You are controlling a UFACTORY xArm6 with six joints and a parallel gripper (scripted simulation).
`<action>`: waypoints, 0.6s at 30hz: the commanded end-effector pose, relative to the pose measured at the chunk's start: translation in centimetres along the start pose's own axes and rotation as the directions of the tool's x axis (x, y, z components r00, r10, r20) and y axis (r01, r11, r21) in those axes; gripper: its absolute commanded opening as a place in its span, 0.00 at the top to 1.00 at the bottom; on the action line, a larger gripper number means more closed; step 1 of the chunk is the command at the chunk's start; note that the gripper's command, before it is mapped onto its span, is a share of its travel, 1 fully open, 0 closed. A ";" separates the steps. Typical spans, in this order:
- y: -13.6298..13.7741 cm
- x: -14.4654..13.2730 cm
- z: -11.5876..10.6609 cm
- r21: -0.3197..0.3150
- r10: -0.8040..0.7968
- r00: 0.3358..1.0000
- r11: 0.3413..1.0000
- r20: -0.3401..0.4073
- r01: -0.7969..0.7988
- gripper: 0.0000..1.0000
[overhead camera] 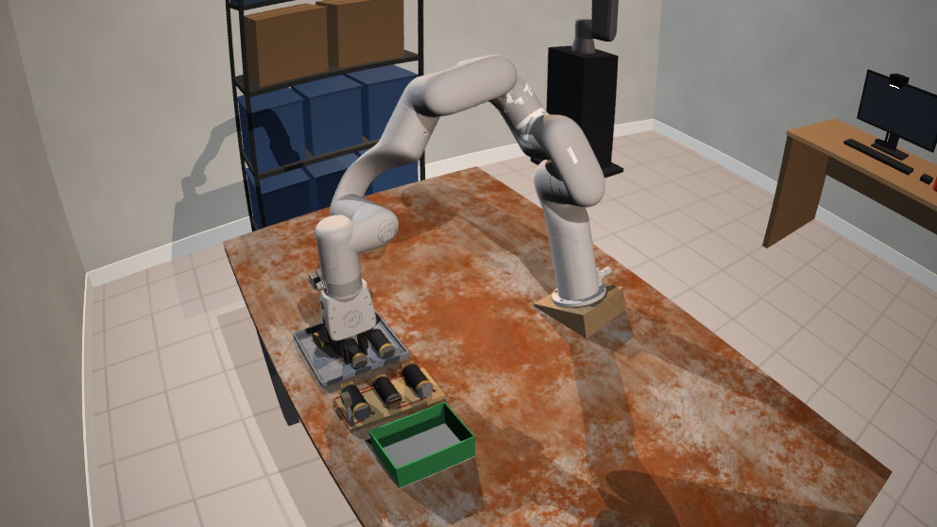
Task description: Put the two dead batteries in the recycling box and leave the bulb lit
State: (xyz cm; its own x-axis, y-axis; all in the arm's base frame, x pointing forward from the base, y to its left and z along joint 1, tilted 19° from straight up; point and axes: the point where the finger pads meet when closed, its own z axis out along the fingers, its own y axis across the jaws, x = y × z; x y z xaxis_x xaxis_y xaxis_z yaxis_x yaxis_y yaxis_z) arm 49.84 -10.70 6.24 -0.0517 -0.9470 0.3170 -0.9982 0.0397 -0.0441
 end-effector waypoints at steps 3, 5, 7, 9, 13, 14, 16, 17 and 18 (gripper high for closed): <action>-0.3 0.1 -2.0 0.009 0.001 1.000 1.000 0.000 -0.001 0.72; -0.3 0.1 -3.0 0.009 0.001 1.000 1.000 0.000 -0.001 0.72; -0.3 0.1 -3.8 0.009 0.001 1.000 1.000 0.000 -0.001 0.72; -0.3 0.1 -4.3 0.009 0.001 1.000 1.000 0.000 -0.001 0.72; -0.3 0.1 -4.4 0.009 0.001 1.000 1.000 0.000 -0.001 0.72; -0.3 0.1 -4.4 0.009 0.001 1.000 1.000 0.000 -0.001 0.72; -0.3 0.1 -4.5 0.009 0.001 1.000 1.000 0.000 -0.001 0.72; -0.3 0.1 -4.9 0.009 0.001 1.000 1.000 0.000 -0.001 0.72; -0.3 0.1 -4.9 0.009 0.001 1.000 1.000 0.000 -0.001 0.72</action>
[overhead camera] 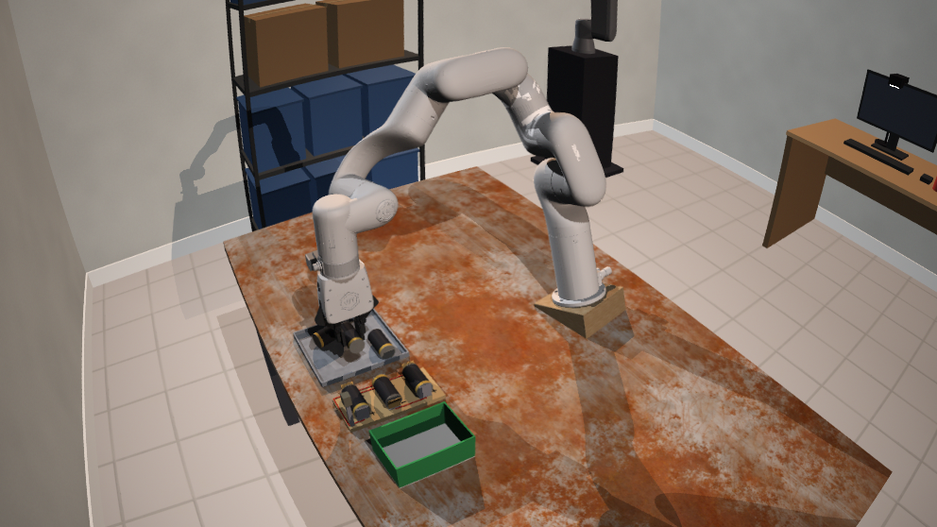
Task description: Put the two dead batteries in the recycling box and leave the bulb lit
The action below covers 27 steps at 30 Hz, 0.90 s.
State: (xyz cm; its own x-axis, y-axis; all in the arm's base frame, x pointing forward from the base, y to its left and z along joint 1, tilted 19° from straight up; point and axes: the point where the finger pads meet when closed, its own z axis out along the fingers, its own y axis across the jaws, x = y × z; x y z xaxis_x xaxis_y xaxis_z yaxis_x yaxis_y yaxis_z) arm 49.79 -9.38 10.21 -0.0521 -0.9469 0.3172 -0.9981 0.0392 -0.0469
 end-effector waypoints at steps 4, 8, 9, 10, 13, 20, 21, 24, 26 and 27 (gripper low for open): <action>-0.2 0.0 -4.3 0.006 0.001 1.000 1.000 0.000 -0.001 0.72; -0.2 0.0 -8.0 0.006 0.001 1.000 1.000 0.000 -0.001 0.72; -0.2 0.0 -8.1 0.006 0.001 1.000 1.000 0.000 -0.001 0.72; -0.2 0.0 -8.1 0.006 0.001 1.000 1.000 0.000 -0.001 0.72; -0.1 0.0 -8.1 0.006 0.001 1.000 1.000 0.000 -0.001 0.72; 0.0 -1.5 -8.1 0.006 0.001 1.000 1.000 0.000 -0.001 0.72; 0.1 -2.1 -8.1 0.006 0.001 1.000 1.000 0.000 -0.001 0.72; 0.3 -4.7 -8.1 0.006 0.001 1.000 1.000 0.000 -0.001 0.72; 0.6 -7.0 -8.1 0.006 0.001 1.000 1.000 0.000 -0.001 0.72; 0.7 -8.3 -8.1 0.006 0.001 1.000 1.000 0.000 -0.001 0.72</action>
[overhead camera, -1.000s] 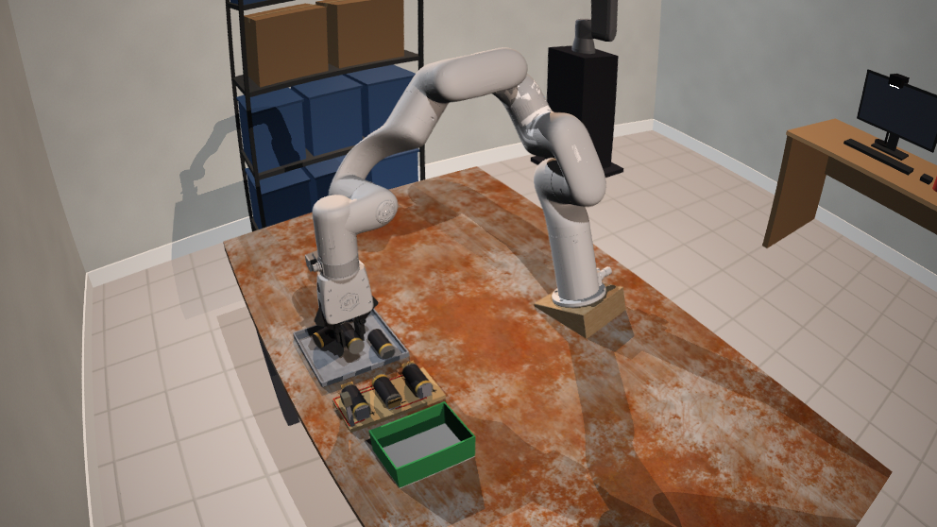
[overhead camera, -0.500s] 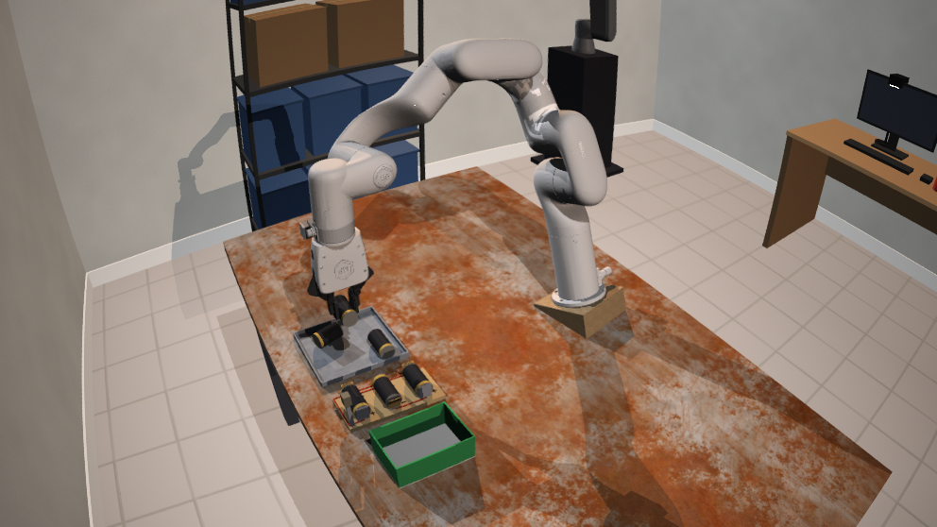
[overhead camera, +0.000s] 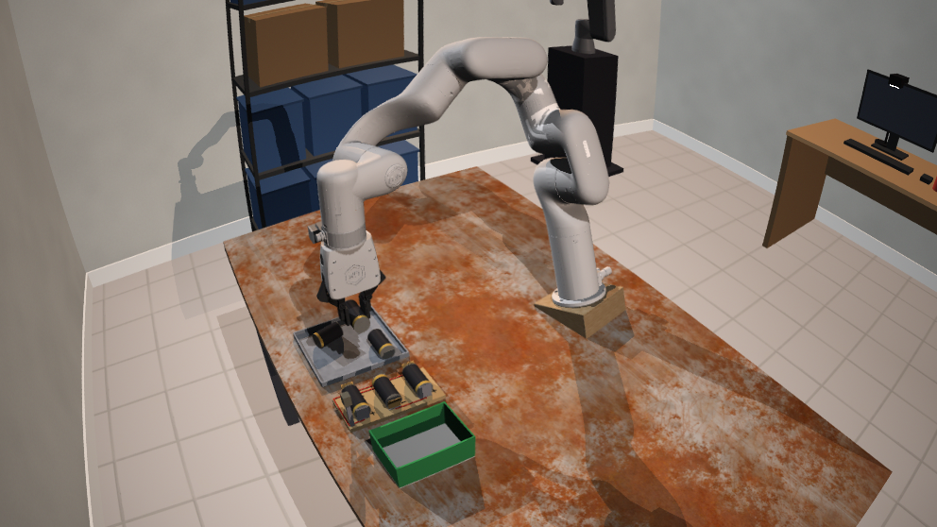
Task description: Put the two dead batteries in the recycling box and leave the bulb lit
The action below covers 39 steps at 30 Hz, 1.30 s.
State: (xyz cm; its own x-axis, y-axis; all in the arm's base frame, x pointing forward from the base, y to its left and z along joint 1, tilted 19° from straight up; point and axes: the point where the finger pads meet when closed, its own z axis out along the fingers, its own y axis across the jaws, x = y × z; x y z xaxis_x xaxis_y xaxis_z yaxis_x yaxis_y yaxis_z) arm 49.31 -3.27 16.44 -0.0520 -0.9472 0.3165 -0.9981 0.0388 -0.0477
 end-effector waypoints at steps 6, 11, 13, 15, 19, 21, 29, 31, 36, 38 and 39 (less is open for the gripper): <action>1.0 -11.0 -0.2 0.005 0.001 1.000 1.000 -0.001 -0.001 0.72; 1.4 -15.6 -0.2 0.005 0.001 1.000 1.000 -0.001 -0.001 0.72; 1.6 -17.2 -0.2 0.005 0.001 1.000 1.000 -0.001 -0.001 0.72; 1.8 -19.4 -0.2 0.005 0.001 1.000 1.000 -0.001 -0.001 0.72; 2.2 -23.2 -0.2 0.005 0.001 1.000 1.000 -0.001 -0.001 0.72; 2.4 -24.3 -0.2 0.005 0.001 1.000 1.000 -0.001 -0.001 0.72; 2.4 -25.0 -0.2 0.005 0.001 1.000 1.000 -0.001 -0.001 0.72; 2.4 -25.0 -0.2 0.005 0.001 1.000 1.000 -0.001 -0.001 0.72; 2.4 -25.0 -0.2 0.005 0.002 1.000 1.000 -0.001 -0.002 0.72; 2.4 -25.0 -0.2 0.005 0.003 1.000 1.000 -0.001 -0.003 0.72; 2.4 -25.0 -0.2 0.005 0.003 1.000 1.000 -0.001 -0.003 0.72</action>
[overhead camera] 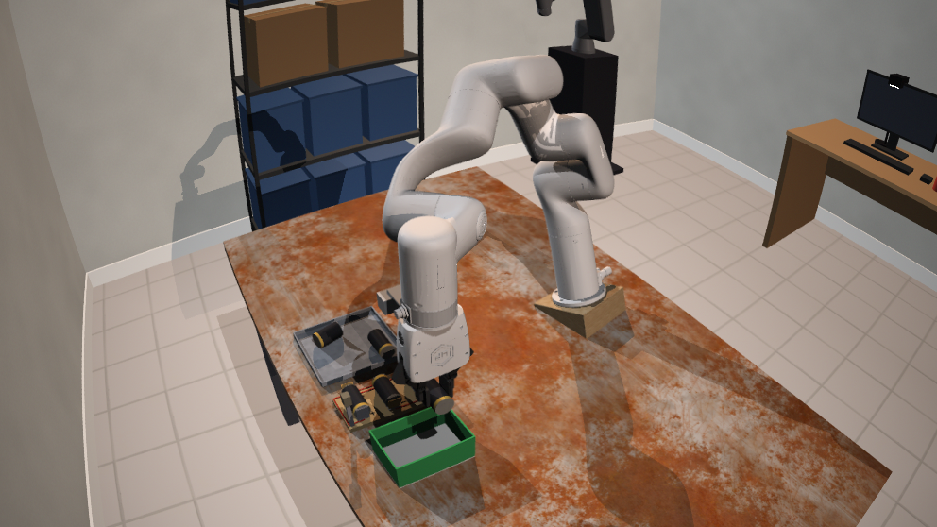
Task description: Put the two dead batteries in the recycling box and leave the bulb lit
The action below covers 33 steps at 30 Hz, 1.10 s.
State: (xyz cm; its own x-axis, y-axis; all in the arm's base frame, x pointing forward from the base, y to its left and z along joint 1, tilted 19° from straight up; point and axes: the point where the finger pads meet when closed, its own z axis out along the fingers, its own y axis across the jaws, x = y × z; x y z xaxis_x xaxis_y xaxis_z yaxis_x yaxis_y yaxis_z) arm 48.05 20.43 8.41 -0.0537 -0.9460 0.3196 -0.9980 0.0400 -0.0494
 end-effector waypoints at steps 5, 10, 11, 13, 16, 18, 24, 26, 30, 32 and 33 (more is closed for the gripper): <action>-0.1 -0.1 -0.2 0.004 0.002 1.000 1.000 0.003 -0.002 0.72; -0.1 -0.1 -0.2 0.004 0.002 1.000 1.000 0.003 -0.002 0.72; -0.1 -0.1 -0.2 0.004 0.002 1.000 1.000 0.003 -0.002 0.72; -0.1 -0.1 0.2 0.004 0.002 1.000 1.000 0.003 -0.002 0.72; -0.1 -0.1 3.2 0.004 0.002 1.000 1.000 0.003 -0.002 0.72; -0.1 -0.1 5.1 0.004 0.002 1.000 1.000 0.003 -0.002 0.72; -0.1 -0.1 5.5 0.004 0.002 1.000 1.000 0.003 -0.002 0.72; -0.1 -0.1 5.5 0.004 0.002 1.000 1.000 0.003 -0.002 0.72; -0.1 -0.1 5.5 0.004 0.002 1.000 1.000 0.003 -0.002 0.72; -0.1 -0.1 5.5 0.004 0.002 1.000 1.000 0.003 -0.002 0.72; -0.2 -0.1 5.5 0.004 0.002 1.000 1.000 0.003 -0.002 0.72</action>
State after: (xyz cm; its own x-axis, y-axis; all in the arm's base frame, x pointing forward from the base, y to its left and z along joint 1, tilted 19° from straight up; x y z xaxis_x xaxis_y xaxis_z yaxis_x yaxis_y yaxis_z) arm 48.26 18.67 3.05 -0.0552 -0.9461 0.3191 -0.9979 0.0413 -0.0503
